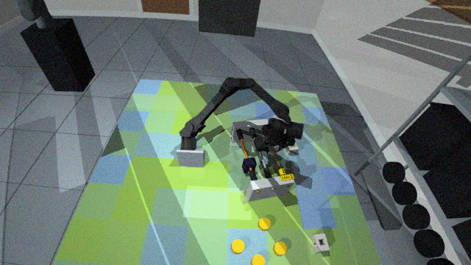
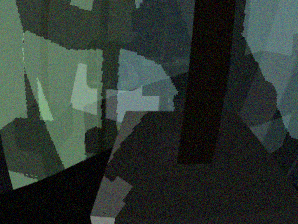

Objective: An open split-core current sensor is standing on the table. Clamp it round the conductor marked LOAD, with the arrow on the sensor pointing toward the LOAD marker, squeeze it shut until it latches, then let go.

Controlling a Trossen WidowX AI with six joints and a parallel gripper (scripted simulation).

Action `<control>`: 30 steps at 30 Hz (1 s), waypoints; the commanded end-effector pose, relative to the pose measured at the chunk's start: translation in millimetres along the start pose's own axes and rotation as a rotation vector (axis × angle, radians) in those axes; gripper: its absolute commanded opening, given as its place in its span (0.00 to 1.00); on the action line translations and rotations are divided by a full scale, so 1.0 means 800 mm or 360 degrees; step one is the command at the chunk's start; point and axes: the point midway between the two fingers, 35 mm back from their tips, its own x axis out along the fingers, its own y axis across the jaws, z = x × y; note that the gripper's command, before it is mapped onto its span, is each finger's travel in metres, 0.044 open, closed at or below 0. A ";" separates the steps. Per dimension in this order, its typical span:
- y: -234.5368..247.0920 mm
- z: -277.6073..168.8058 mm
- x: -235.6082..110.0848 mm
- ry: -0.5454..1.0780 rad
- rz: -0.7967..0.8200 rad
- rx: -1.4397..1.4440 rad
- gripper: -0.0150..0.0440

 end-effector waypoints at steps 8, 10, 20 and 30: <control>0.000 0.000 0.000 -0.0002 0.0000 0.0002 0.69; 0.000 0.000 0.000 -0.0002 0.0000 0.0002 0.69; 0.000 0.000 0.000 -0.0002 0.0000 0.0002 1.00; 0.001 0.000 -0.014 -0.0003 -0.0027 0.0001 1.00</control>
